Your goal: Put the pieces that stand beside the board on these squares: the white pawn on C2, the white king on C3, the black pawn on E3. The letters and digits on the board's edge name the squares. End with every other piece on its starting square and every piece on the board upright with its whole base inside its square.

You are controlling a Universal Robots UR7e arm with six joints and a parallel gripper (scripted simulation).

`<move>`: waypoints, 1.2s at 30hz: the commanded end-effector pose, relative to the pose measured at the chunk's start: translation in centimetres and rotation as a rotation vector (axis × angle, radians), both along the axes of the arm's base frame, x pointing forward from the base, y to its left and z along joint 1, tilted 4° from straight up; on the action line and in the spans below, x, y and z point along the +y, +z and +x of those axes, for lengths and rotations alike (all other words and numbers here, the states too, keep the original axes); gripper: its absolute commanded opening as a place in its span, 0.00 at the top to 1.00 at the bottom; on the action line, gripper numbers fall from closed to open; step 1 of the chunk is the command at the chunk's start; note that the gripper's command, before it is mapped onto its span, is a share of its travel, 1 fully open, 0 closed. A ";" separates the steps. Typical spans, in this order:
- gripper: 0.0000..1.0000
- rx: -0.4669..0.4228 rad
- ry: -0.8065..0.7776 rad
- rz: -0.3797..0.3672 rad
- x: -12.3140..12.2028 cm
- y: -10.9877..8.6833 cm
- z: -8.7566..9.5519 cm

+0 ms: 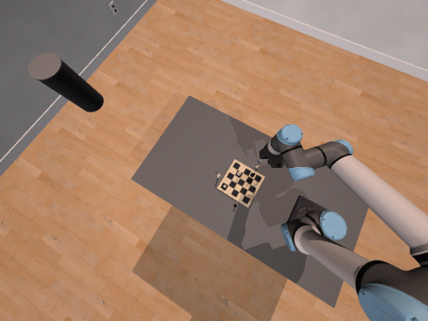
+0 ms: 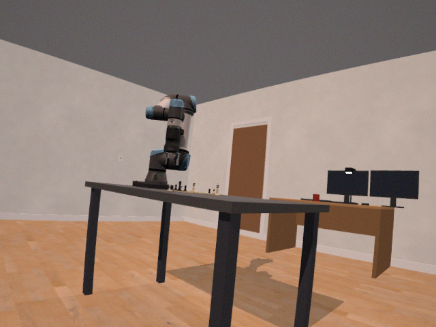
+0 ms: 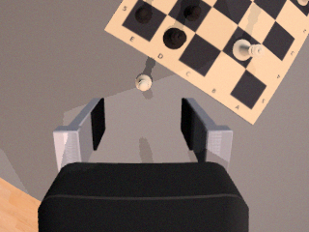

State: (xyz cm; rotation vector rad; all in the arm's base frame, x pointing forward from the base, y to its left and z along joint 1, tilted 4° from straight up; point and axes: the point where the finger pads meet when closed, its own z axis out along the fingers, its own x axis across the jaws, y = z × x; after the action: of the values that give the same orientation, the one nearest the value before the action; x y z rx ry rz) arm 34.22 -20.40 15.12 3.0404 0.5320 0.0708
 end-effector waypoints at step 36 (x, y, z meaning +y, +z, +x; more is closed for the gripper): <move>0.32 0.000 0.000 0.000 -0.2 -4.6 0.3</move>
State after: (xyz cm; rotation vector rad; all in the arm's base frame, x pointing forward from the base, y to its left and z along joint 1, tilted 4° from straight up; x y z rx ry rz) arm 34.45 -20.55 10.52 3.0412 0.5322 0.0695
